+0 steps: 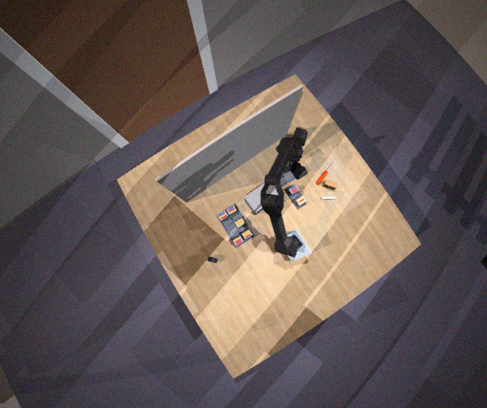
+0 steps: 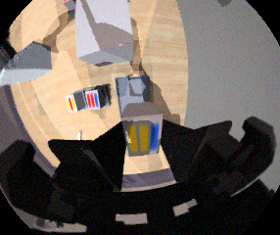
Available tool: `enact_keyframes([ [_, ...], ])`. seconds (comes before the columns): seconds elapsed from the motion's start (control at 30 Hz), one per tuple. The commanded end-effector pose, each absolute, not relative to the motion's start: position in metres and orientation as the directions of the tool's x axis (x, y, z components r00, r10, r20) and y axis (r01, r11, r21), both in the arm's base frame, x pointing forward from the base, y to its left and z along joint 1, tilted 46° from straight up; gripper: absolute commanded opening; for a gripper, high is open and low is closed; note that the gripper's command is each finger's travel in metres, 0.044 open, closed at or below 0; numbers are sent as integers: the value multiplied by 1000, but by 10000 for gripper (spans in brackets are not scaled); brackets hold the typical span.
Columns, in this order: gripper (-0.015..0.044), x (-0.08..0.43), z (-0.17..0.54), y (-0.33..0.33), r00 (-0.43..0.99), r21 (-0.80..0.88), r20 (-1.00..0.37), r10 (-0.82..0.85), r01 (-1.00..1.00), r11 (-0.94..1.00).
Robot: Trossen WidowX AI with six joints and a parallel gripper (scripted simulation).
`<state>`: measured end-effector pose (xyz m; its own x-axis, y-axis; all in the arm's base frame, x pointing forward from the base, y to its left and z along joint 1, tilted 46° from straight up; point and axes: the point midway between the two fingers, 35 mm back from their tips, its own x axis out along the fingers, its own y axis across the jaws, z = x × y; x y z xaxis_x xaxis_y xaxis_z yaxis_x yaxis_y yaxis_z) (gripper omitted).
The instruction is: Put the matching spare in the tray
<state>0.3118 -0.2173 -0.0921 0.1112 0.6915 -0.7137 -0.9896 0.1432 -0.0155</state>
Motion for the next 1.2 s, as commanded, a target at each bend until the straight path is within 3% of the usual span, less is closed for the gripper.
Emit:
enact_keyframes([
  [0.0, 0, 313, -96, -213, 112, -13, -711, 694, -989, 146],
  [1.17, 0, 319, -122, -190, 113, -14, -711, 694, -989, 147],
])
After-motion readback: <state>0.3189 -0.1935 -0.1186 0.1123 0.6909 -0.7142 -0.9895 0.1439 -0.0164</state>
